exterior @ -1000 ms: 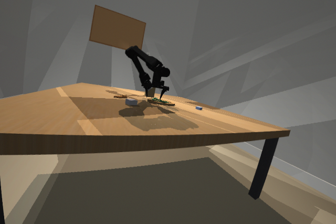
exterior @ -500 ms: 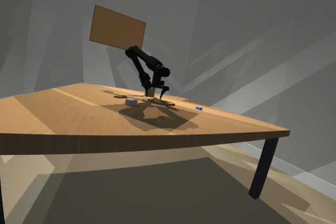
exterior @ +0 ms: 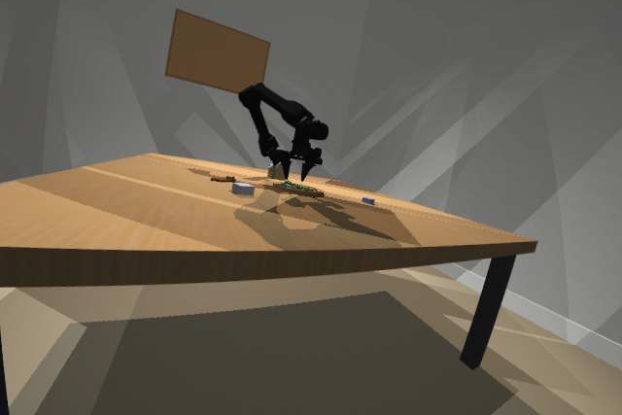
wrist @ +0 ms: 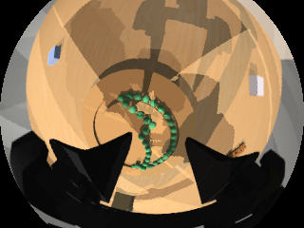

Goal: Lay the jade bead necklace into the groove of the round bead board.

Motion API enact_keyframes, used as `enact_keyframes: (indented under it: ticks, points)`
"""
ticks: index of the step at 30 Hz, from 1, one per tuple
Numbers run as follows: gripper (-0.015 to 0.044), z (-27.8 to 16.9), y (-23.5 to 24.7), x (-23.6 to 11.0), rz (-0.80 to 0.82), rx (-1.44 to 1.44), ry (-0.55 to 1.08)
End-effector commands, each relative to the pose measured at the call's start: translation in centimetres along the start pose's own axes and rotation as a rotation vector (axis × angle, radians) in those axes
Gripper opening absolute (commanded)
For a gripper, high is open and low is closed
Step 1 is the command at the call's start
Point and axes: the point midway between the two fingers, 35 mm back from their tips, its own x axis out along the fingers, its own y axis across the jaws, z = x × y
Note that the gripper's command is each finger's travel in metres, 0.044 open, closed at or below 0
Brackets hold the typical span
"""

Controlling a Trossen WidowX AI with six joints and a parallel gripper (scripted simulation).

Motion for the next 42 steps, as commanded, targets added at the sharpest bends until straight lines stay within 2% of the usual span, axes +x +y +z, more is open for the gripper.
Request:
enact_keyframes:
  ticks: [1,4,14,20,25,42]
  points:
    - [0.0125,2.1,2.9,-1.3,0.005,-0.367,0.000]
    - [0.0120,2.6,3.7,-1.7,0.004,-0.476,0.001]
    - [0.0120,2.6,3.7,-1.7,0.004,-0.476,0.001]
    - [0.0120,2.6,3.7,-0.1,0.004,-0.476,0.001]
    - [0.0120,2.9,3.5,-0.8,0.003,-0.462,-0.008]
    - [0.0120,2.7,3.6,1.8,0.003,-0.474,0.000]
